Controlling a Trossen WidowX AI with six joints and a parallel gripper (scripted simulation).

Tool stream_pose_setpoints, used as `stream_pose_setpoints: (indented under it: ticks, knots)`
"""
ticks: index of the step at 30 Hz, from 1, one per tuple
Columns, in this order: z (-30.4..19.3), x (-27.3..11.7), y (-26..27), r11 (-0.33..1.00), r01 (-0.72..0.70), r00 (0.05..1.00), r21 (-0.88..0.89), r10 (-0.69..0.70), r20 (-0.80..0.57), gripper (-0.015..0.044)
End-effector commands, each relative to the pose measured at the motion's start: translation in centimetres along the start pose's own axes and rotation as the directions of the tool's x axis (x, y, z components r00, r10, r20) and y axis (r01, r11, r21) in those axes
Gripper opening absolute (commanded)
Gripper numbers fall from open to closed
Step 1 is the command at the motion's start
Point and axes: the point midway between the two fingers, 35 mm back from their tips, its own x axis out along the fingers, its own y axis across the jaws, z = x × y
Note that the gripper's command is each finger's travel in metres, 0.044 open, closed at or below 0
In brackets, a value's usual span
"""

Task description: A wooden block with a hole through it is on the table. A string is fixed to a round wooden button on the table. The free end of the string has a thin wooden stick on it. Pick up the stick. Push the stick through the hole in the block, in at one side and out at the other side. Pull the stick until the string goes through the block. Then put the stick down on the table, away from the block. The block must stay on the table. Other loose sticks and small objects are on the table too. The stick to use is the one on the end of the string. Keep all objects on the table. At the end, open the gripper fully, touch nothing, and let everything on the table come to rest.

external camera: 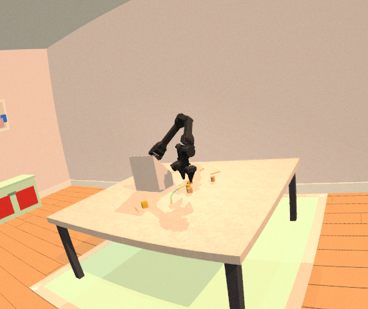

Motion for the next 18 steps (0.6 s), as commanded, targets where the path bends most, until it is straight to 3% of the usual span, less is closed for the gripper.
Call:
stream_pose_setpoints:
  ticks: [1,9,16,18]
  knots:
    - [-0.17,-0.27,0.08,0.957,-0.004,1.000,0.290,0.003,0.001,0.0440]
    - [-0.17,-0.27,0.08,0.957,-0.004,1.000,0.290,0.003,0.001,0.0440]
    - [-0.17,-0.27,0.08,0.957,-0.004,1.000,0.290,0.003,0.001,0.0256]
    - [-0.17,-0.27,0.08,0.957,-0.004,1.000,0.290,0.003,0.001,0.0241]
